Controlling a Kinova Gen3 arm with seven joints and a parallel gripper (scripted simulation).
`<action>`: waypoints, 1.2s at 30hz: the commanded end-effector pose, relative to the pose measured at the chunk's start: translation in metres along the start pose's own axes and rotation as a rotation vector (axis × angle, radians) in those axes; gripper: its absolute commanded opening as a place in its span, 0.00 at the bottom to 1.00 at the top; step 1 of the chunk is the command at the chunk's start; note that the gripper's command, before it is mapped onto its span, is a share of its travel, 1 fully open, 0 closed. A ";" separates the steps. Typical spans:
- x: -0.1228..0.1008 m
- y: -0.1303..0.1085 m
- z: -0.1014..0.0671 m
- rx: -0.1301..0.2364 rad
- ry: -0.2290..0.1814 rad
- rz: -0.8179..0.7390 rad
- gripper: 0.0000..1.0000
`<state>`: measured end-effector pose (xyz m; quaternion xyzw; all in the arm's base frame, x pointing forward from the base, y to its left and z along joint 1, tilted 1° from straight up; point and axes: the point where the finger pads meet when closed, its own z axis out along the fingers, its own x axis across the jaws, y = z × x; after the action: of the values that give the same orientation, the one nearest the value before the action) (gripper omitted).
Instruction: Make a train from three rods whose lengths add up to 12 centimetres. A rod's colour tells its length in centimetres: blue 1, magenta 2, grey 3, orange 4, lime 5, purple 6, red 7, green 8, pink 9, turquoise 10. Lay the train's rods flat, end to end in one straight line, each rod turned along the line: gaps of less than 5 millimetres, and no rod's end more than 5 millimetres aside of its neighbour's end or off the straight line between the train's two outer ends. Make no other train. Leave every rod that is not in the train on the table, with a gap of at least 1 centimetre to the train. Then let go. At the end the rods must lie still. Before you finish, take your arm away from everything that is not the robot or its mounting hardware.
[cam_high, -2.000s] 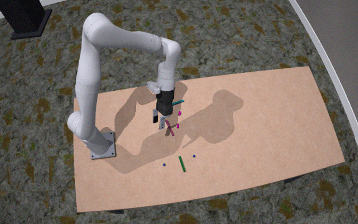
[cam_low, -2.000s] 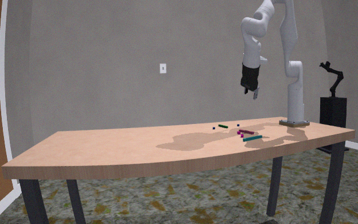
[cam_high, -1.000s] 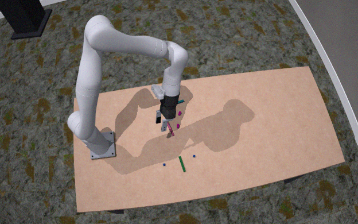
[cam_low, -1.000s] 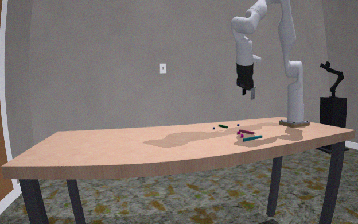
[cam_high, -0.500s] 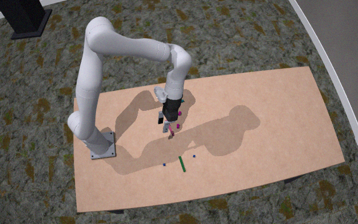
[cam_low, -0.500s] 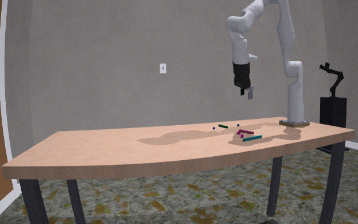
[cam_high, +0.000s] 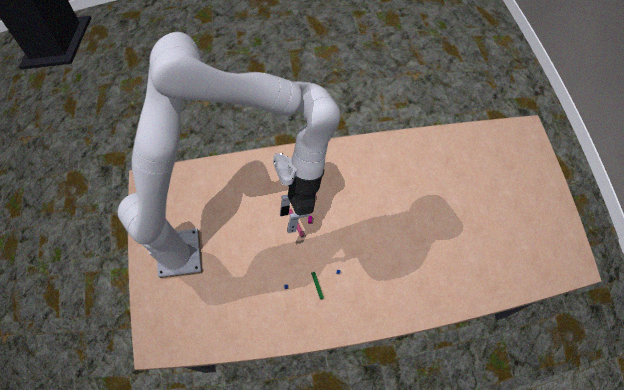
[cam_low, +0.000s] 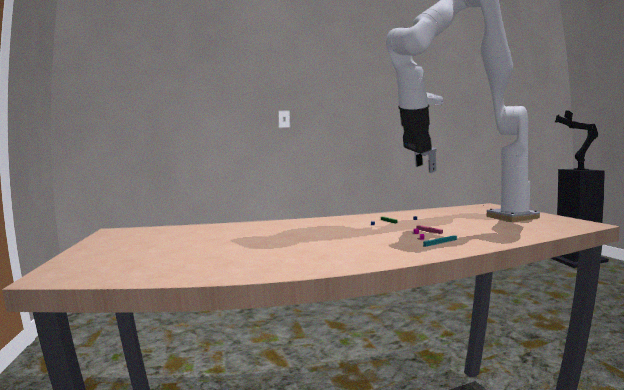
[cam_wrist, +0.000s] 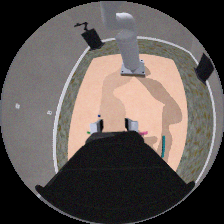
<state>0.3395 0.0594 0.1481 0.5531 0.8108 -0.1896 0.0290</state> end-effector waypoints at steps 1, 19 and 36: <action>-0.003 0.000 0.000 -0.002 0.003 0.008 1.00; -0.014 0.009 -0.003 -0.033 0.073 0.072 1.00; -0.028 0.019 -0.006 -0.071 0.139 0.138 1.00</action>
<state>0.3680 0.0441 0.1546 0.6166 0.7779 -0.1207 0.0052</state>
